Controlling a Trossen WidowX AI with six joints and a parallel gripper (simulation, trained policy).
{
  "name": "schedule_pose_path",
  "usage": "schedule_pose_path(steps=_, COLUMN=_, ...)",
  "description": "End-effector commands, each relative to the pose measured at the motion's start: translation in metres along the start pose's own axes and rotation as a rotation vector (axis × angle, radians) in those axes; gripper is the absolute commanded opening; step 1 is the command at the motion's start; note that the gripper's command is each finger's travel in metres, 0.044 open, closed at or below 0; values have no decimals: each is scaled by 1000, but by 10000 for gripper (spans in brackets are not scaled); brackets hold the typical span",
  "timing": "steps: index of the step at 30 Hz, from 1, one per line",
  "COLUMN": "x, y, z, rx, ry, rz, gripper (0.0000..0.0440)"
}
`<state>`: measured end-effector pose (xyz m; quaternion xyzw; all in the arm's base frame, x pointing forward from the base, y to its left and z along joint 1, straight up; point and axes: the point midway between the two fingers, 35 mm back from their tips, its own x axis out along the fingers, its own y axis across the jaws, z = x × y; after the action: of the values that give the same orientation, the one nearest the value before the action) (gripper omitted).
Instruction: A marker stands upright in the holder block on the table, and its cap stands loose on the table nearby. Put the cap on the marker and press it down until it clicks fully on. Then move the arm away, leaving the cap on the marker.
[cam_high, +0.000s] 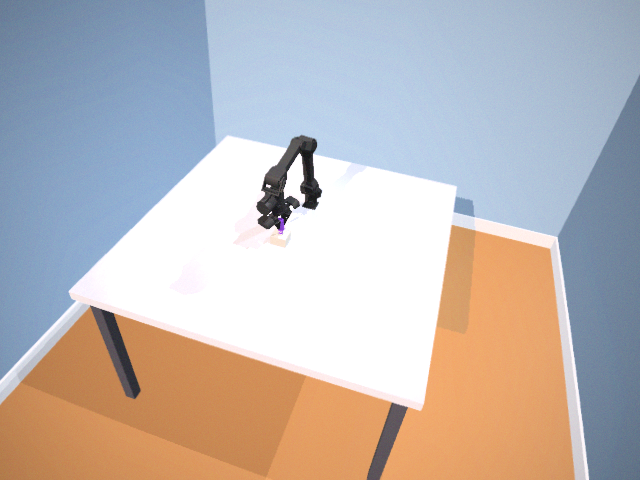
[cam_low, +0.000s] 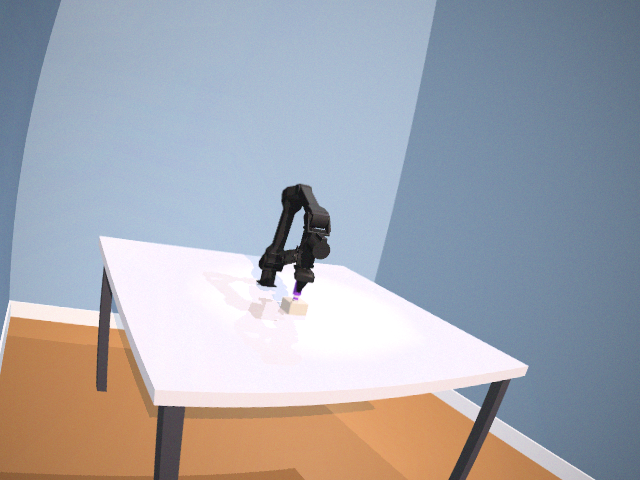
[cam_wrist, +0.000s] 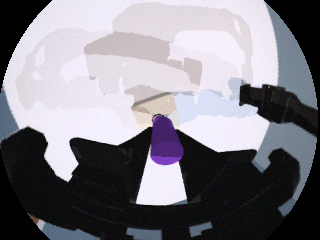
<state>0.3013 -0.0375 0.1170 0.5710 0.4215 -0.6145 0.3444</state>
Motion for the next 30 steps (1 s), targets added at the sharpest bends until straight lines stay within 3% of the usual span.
schedule_pose_path(steps=1, x=7, y=-3, z=0, rx=-11, ry=-6, rz=-14, gripper=1)
schedule_pose_path(steps=19, x=23, y=-4, z=-2, rx=-55, ry=-16, rz=5, gripper=11)
schedule_pose_path(steps=21, x=26, y=-5, z=-1, rx=-58, ry=-22, rz=-3, gripper=64)
schedule_pose_path(steps=30, x=29, y=-8, z=3, rx=-68, ry=-31, rz=-6, gripper=77)
